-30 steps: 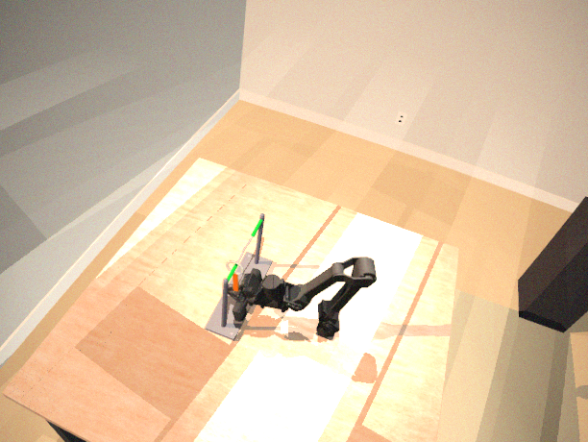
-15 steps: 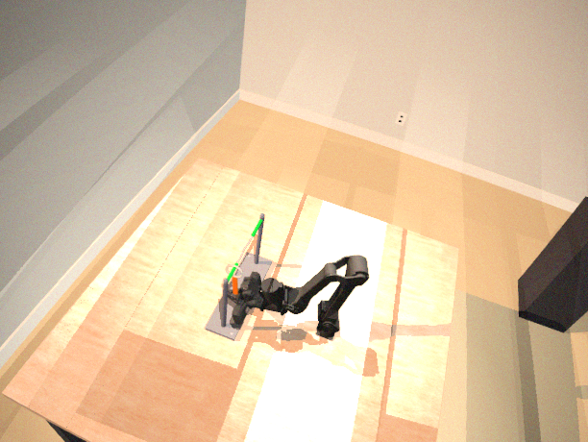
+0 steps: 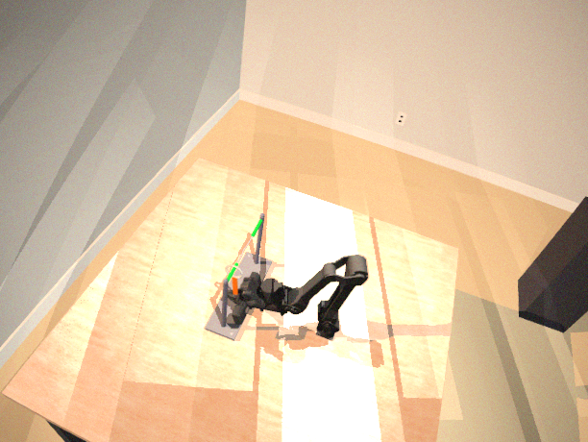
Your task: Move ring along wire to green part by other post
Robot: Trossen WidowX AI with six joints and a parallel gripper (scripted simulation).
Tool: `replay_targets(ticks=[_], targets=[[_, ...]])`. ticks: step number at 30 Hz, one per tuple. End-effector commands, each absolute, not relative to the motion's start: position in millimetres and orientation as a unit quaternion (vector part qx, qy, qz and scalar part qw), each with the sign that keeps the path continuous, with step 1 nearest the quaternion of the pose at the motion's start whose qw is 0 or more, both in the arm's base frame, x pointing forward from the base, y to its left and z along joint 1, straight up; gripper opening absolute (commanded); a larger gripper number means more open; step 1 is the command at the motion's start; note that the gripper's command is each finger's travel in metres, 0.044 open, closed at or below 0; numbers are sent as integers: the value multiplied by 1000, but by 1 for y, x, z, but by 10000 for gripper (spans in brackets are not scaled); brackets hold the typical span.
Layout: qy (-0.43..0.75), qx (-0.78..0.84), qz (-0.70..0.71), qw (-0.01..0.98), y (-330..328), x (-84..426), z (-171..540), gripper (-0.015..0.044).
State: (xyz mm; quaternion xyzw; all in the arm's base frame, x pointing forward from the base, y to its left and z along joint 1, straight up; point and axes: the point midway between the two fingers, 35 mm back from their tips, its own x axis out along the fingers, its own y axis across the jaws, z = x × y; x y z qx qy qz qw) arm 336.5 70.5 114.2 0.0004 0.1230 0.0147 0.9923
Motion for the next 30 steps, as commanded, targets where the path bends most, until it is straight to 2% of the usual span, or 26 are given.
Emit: replay_targets(ticks=[1, 10, 22, 30], targets=[[123, 2, 12, 992, 70, 337, 114, -150], [123, 2, 12, 992, 70, 337, 114, -150], [123, 0, 15, 992, 71, 336, 115, 160], [124, 1, 14, 992, 71, 322, 120, 160]])
